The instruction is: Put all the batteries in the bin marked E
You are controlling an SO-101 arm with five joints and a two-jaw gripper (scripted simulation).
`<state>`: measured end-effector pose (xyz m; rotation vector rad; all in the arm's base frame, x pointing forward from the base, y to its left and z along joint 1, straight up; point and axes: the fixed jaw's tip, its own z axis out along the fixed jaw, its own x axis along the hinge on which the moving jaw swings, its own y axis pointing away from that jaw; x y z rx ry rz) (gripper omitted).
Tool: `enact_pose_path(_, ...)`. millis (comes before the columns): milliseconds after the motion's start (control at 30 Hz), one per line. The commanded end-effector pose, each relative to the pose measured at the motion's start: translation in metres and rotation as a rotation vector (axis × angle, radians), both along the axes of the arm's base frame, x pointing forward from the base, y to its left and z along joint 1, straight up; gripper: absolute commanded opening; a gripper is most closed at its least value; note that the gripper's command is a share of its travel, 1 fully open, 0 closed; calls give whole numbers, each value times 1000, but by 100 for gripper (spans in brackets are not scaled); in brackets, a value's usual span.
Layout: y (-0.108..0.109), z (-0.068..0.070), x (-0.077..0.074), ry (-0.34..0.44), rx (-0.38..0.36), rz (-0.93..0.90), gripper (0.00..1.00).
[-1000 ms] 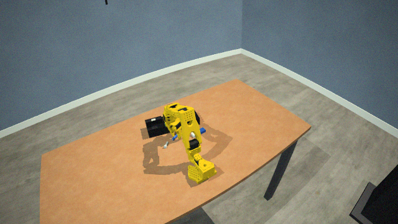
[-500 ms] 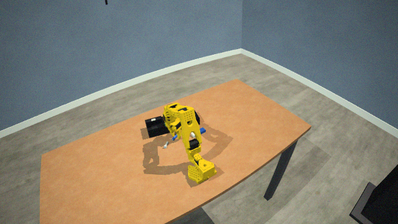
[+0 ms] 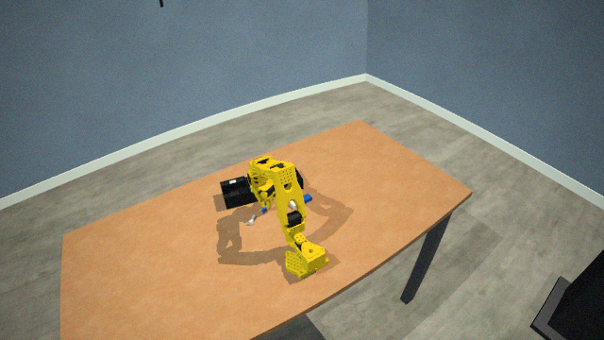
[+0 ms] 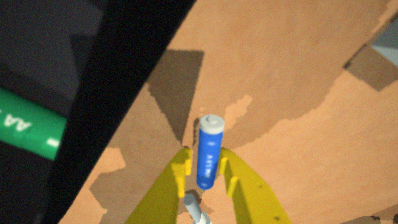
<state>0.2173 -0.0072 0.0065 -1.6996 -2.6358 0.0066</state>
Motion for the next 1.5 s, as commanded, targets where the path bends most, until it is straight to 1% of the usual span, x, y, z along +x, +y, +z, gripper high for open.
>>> enact_pose_path(0,1,3,4,-26,0,-2,5)
enact_pose_path(400,1,3,4,-26,0,-2,0)
enact_pose_path(1267,1,3,4,-26,0,-2,0)
enact_pose_path(1467,1,8,4,-26,0,-2,0)
